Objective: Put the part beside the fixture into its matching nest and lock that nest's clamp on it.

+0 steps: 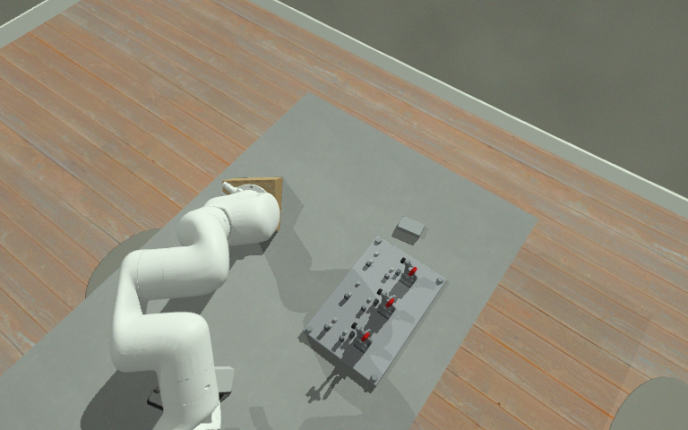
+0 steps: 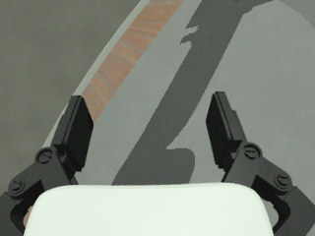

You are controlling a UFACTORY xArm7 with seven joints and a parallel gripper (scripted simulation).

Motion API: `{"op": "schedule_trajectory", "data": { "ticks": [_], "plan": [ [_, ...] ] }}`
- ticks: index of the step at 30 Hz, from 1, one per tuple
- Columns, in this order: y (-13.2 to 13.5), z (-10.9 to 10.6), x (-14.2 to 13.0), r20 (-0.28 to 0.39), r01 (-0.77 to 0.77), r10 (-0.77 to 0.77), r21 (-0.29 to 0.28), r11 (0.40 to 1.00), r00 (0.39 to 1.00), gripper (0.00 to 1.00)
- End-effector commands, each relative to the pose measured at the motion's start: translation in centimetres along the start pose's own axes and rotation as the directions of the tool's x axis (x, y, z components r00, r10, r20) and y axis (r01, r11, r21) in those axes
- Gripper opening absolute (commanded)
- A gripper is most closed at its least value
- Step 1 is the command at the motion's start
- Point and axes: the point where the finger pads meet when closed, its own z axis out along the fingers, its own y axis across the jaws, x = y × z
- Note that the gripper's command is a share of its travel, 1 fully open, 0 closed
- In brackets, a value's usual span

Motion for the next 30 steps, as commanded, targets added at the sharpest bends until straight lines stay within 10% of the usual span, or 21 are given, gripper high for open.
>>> {"op": "schedule_trajectory", "data": {
  "ticks": [1,22,30],
  "plan": [
    [-0.1,-0.1,0.0,0.003,-0.001,0.001,-0.002,1.0,1.0,1.0],
    [0.2,-0.2,0.3,0.015,-0.012,0.012,-0.013,1.0,1.0,1.0],
    [3.8,-1.4,3.9,0.139,-0.138,0.161,-0.163,0.977,0.977,1.0]
  ]
}}
